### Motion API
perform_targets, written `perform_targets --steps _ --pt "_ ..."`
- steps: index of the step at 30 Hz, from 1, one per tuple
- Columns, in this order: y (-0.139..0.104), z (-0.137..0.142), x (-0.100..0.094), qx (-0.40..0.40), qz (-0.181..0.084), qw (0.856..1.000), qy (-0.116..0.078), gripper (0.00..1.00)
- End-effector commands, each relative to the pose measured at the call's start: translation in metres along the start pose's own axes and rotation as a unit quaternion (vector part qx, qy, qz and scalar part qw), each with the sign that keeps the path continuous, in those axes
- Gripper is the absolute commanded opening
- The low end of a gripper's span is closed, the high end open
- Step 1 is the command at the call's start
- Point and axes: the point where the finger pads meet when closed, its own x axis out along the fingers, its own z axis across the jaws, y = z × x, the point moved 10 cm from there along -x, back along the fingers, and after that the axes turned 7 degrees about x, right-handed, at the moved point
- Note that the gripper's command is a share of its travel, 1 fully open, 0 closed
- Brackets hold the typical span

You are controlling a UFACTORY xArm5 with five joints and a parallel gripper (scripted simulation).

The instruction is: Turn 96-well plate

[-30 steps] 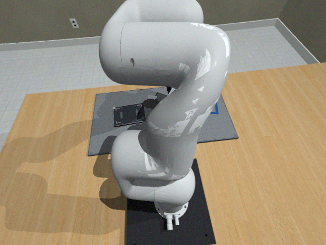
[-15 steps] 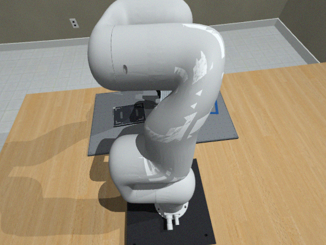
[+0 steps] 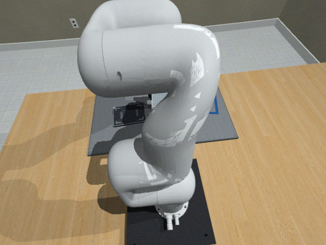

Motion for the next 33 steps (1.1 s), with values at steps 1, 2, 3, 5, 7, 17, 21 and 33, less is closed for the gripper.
perform_targets --steps 1,2,3,5,7,17,21,33 --pt "-0.003 -0.016 -0.002 0.000 0.002 1.000 0.003 0.00" --pt "-0.004 -0.019 -0.002 0.000 0.002 1.000 0.003 0.00" --pt "-0.004 -0.019 -0.002 0.000 0.002 1.000 0.003 0.00" --pt "-0.005 -0.022 -0.002 0.000 0.002 1.000 0.003 0.00" --pt "-0.007 -0.029 -0.003 0.000 0.002 1.000 0.003 0.00" --pt "-0.016 -0.061 -0.004 0.000 0.002 1.000 0.003 0.00" --pt "-0.018 -0.067 -0.004 0.000 0.002 1.000 0.003 0.00" --pt "-0.029 -0.106 -0.006 0.000 0.002 1.000 0.003 0.00"
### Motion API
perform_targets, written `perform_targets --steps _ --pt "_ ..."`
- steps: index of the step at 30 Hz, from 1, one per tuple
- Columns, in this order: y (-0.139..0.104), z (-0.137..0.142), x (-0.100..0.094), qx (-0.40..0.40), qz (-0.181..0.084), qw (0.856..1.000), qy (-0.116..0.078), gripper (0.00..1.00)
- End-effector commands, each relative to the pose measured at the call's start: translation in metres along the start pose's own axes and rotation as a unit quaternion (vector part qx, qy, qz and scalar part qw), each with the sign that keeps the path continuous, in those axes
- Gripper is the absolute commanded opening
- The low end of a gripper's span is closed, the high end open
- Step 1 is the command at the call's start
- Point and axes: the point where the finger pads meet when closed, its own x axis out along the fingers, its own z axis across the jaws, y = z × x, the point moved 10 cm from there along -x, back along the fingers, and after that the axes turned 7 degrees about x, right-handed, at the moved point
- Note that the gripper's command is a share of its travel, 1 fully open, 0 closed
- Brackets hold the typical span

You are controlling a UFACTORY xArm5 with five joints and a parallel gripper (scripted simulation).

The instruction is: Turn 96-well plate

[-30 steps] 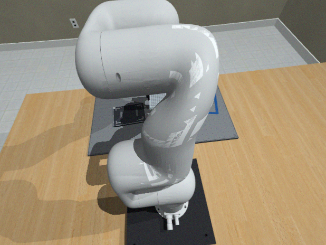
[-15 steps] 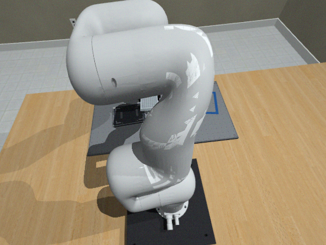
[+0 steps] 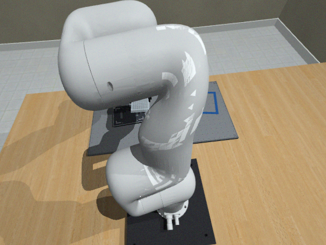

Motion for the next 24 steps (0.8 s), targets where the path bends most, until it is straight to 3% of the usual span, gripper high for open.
perform_targets --steps 1,19,24 --pt "-0.003 -0.016 -0.002 0.000 0.001 1.000 0.003 0.00" --pt "-0.018 -0.067 -0.004 0.000 0.001 1.000 0.003 0.00" --pt "-0.018 -0.068 -0.004 0.000 0.001 1.000 0.003 0.00"
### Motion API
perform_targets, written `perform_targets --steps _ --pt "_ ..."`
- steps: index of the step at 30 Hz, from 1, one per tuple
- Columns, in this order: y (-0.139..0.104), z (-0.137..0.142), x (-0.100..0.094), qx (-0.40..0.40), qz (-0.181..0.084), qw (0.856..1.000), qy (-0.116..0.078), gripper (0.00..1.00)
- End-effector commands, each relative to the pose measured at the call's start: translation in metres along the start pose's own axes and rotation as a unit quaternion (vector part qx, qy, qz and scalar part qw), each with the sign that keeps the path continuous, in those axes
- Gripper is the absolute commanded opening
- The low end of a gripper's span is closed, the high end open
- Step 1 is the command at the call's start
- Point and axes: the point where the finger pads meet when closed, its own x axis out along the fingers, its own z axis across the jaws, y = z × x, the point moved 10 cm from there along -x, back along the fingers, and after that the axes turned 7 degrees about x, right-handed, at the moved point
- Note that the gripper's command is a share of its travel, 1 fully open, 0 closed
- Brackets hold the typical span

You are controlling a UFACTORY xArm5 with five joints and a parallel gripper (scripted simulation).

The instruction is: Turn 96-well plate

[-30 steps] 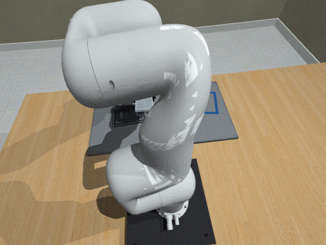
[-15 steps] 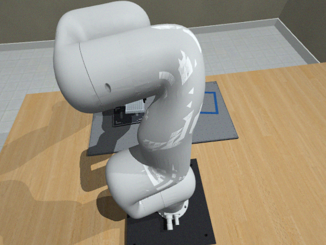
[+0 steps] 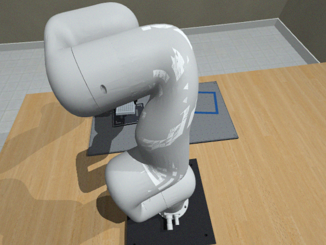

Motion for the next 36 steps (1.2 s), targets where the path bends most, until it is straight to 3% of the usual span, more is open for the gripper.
perform_targets --steps 1,7,17,23,30,32,36 --pt "0.0005 -0.0028 -0.0015 0.000 0.001 1.000 0.002 0.00" --pt "0.0005 -0.0031 -0.0015 -0.099 0.001 0.995 0.002 0.00" --pt "0.0005 -0.0031 -0.0015 -0.231 0.001 0.973 0.002 0.00" --pt "0.0005 -0.0030 -0.0015 -0.327 0.002 0.945 0.002 0.00" --pt "0.0005 -0.0029 -0.0015 -0.435 0.002 0.901 0.002 0.00" --pt "0.0005 -0.0029 -0.0015 -0.435 0.002 0.901 0.002 0.00" --pt "0.0005 -0.0029 -0.0015 -0.494 0.002 0.870 0.002 0.00"
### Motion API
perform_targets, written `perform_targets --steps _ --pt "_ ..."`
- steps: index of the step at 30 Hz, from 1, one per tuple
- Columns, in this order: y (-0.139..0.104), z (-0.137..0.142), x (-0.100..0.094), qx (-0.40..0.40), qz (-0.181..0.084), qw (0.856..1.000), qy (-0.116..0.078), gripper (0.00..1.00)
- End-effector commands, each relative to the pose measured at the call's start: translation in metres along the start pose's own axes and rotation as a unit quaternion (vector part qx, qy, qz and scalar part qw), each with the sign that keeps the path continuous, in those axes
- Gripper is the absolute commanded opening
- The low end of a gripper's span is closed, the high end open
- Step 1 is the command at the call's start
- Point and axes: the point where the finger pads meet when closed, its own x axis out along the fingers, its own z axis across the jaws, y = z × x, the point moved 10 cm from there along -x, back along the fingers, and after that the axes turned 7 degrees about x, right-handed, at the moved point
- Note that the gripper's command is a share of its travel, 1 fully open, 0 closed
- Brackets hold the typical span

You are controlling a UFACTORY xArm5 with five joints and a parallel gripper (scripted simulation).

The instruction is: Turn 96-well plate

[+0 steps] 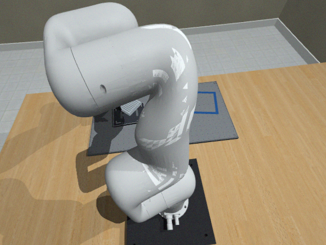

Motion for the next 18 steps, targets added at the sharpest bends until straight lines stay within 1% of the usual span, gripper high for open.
perform_targets --steps 1,6,11,13,18 --pt "0.0008 0.0007 -0.0015 -0.084 0.002 0.996 0.001 0.00" --pt "0.0008 0.0007 -0.0015 -0.167 0.002 0.986 0.000 0.00" --pt "0.0007 0.0008 -0.0015 -0.248 0.003 0.969 0.000 0.00" --pt "0.0007 0.0008 -0.0015 -0.248 0.003 0.969 0.000 0.00" --pt "0.0007 0.0008 -0.0015 -0.328 0.003 0.945 0.000 0.00"
